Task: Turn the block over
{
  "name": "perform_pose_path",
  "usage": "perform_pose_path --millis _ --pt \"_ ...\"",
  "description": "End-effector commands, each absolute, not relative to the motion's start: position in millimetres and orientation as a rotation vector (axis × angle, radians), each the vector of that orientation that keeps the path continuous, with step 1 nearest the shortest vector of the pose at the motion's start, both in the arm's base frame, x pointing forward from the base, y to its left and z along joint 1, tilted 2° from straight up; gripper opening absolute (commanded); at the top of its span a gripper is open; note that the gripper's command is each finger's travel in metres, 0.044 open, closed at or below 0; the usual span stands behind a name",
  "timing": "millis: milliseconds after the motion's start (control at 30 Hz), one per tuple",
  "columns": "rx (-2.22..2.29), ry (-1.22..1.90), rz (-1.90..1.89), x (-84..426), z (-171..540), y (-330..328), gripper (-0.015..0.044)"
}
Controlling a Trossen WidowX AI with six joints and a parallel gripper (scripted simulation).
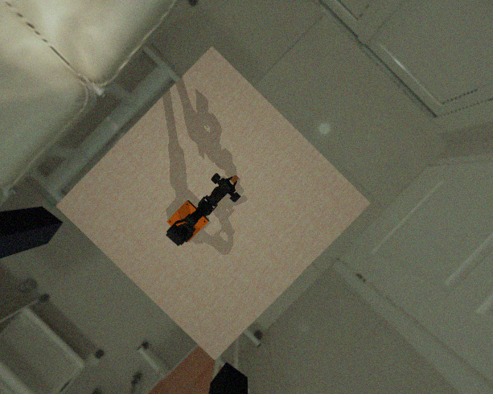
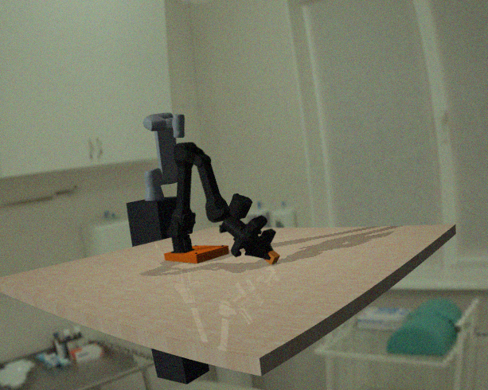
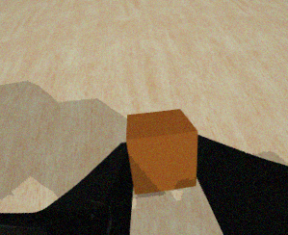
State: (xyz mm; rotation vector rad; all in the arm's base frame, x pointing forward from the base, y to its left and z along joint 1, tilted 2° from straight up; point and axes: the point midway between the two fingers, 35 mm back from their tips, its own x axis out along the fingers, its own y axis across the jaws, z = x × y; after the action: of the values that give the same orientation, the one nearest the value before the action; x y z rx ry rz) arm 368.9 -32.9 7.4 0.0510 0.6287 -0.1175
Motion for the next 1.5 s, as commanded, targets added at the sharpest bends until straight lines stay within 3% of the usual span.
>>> perform_pose_path --millis 0,733,1267,1467 --pt "0.049 0.576 -0.123 359.3 4.8 -32.7 0.0000" --pt "0.045 0.511 -0.125 355.1 9.3 -32.4 0.0000" --pt "0.045 0.511 -0.125 355.1 9.3 -32.4 0.0420" --pt "0.045 0.511 -0.125 355.1 9.3 -32.4 0.0440"
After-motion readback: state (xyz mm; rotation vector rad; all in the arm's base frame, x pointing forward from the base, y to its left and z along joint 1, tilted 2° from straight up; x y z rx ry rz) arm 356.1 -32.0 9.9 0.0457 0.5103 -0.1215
